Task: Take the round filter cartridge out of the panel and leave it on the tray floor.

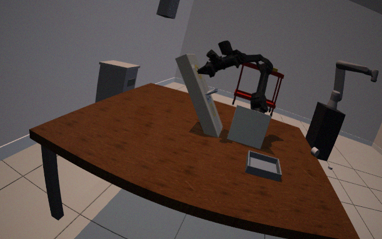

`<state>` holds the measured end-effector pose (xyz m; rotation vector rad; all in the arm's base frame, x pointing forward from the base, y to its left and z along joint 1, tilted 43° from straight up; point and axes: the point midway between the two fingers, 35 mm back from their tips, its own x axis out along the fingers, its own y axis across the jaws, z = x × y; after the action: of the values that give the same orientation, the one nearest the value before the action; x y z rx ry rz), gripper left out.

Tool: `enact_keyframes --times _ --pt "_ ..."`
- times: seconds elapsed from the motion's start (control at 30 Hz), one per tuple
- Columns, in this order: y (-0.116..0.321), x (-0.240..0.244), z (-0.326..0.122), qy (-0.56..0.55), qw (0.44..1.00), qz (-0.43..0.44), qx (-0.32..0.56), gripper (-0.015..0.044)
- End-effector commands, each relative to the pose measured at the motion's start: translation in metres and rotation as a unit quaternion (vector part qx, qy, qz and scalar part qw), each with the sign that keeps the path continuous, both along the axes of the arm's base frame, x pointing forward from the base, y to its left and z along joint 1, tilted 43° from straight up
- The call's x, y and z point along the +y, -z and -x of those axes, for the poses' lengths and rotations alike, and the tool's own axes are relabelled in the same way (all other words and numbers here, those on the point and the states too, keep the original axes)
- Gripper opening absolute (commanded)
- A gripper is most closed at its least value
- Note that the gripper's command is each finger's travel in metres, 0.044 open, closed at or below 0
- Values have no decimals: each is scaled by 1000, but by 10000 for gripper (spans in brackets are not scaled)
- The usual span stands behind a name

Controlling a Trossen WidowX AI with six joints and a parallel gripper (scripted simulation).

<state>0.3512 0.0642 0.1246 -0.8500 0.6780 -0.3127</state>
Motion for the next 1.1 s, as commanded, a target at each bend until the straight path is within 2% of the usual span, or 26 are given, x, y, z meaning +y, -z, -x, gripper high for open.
enact_keyframes --times 0.0,0.47,0.63,1.07 --pt "3 -4 -4 -26 998 49 38 0" --pt "3 -3 -3 -128 952 228 160 0" --pt "2 -1 -1 -120 958 212 151 0" --pt "-23 32 45 -109 965 190 142 0"
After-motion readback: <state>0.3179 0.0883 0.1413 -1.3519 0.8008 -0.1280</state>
